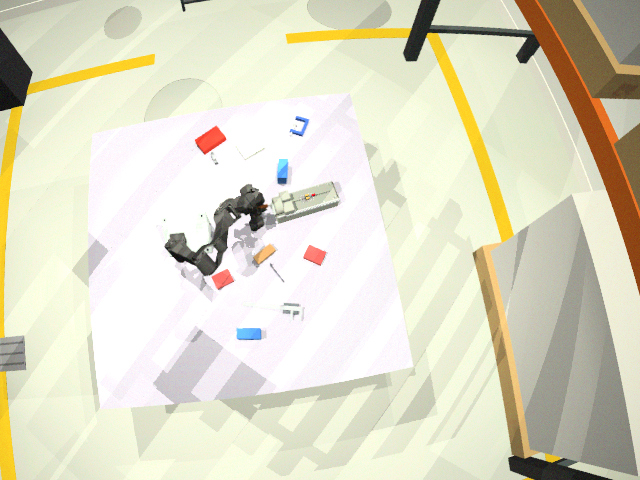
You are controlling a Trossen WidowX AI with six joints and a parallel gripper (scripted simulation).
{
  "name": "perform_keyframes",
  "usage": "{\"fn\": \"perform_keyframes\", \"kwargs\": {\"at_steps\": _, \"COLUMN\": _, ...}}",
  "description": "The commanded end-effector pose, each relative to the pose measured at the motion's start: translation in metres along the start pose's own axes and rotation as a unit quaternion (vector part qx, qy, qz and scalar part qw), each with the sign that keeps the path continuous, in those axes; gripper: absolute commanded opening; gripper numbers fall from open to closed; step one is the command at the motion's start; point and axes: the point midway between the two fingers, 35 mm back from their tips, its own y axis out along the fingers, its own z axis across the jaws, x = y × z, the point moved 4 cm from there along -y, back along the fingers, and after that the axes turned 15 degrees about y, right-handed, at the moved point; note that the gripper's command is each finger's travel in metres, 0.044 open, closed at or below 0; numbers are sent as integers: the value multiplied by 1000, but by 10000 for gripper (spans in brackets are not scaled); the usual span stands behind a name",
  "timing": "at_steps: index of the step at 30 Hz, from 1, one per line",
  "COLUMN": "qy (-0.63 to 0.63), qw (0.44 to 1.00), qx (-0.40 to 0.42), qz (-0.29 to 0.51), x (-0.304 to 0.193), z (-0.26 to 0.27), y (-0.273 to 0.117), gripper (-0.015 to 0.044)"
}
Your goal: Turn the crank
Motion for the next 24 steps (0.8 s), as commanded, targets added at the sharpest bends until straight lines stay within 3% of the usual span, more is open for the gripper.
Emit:
{"fn": "perform_keyframes", "kwargs": {"at_steps": 1, "qy": -2, "qw": 1000, "qx": 0, "qz": 0, "x": -1, "z": 0, "y": 0, "gripper": 0}}
{"fn": "perform_keyframes", "kwargs": {"at_steps": 24, "qy": -2, "qw": 1000, "qx": 0, "qz": 0, "x": 5, "z": 10, "y": -7, "gripper": 0}}
